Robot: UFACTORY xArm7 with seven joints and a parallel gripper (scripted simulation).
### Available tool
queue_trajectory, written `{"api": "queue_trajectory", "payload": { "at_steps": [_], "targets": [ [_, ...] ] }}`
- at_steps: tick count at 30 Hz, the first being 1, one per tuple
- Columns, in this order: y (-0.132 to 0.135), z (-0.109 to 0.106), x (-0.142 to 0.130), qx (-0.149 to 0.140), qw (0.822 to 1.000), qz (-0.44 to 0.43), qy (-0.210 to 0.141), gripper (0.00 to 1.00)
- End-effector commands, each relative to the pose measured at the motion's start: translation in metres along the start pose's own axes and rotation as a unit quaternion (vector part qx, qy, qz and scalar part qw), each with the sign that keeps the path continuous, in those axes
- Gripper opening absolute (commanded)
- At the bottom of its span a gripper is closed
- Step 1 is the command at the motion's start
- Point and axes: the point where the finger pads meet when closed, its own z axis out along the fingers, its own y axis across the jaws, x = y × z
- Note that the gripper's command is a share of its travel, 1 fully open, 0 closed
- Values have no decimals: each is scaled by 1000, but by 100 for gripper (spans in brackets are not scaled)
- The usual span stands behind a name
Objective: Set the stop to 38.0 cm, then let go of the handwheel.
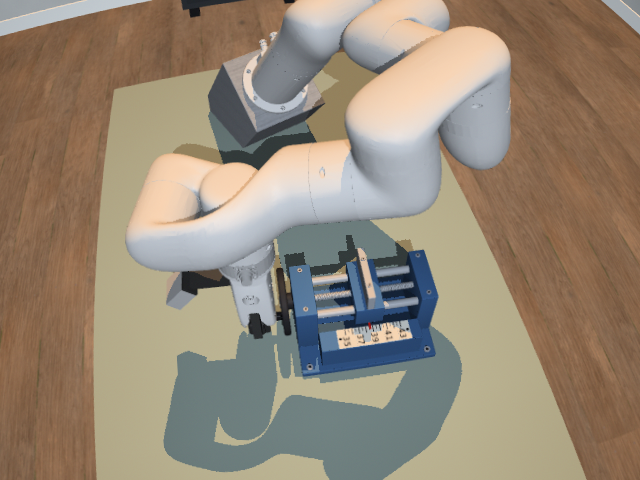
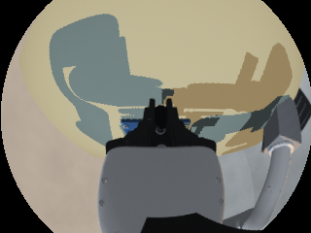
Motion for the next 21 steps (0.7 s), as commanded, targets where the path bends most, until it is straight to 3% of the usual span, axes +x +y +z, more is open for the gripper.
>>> {"api": "queue_trajectory", "payload": {
  "at_steps": [1, 21],
  "targets": [
    [3, -1, 1, 1, 1000, 0, 1, 6],
    [13, -3, 1, 1, 1000, 0, 1, 6]
  ]
}}
